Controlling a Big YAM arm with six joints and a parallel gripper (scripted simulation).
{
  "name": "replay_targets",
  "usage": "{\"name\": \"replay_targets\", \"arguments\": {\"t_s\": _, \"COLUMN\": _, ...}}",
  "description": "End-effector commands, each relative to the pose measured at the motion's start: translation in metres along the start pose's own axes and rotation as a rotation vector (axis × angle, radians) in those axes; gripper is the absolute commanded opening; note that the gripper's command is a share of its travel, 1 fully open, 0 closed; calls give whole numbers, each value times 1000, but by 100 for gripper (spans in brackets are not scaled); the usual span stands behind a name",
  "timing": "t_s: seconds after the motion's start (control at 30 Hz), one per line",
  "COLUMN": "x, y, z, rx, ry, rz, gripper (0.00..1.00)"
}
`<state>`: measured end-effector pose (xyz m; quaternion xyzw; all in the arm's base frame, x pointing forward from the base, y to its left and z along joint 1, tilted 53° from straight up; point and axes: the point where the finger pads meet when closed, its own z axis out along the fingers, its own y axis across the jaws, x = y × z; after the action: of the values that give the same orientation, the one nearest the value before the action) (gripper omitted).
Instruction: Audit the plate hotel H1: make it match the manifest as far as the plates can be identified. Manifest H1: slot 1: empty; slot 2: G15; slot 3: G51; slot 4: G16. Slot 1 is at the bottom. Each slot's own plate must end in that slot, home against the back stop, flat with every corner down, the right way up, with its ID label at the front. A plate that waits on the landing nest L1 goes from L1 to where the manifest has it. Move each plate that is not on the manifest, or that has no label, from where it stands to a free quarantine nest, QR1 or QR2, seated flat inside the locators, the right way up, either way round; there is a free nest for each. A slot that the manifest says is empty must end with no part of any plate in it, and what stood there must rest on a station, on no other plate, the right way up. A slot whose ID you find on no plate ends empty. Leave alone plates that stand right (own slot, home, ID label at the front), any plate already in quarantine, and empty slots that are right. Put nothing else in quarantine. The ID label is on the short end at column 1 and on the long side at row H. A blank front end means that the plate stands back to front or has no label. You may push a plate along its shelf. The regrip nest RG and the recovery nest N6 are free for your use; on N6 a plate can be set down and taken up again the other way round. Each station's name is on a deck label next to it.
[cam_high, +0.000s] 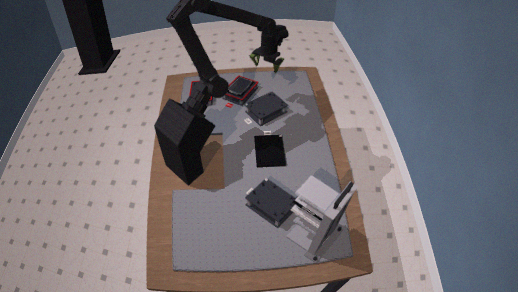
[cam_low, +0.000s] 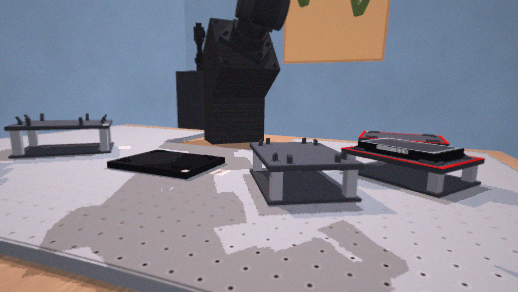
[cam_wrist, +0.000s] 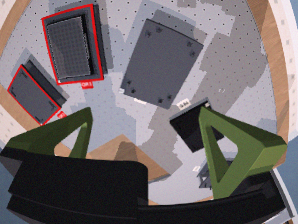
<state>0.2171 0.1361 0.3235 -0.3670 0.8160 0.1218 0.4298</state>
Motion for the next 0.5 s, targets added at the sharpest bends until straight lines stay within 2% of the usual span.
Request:
{"name": "replay_targets", "arguments": {"t_s": 0.0, "x": -16, "y": -15, "z": -15, "rx": 30, "ry": -25, "rz": -62, "gripper": 100}}
{"name": "replay_targets", "arguments": {"t_s": 0.13, "x": -18, "y": -22, "z": -16, "rx": 34, "ry": -32, "rz": -66, "gripper": 100}}
{"name": "replay_targets", "arguments": {"t_s": 0.17, "x": -2, "y": -21, "z": -9, "rx": 41, "ry": -37, "rz": -52, "gripper": 100}}
{"name": "replay_targets", "arguments": {"t_s": 0.47, "x": 16, "y": -47, "z": -7, "rx": 93, "ry": -77, "rz": 101, "gripper": 100}}
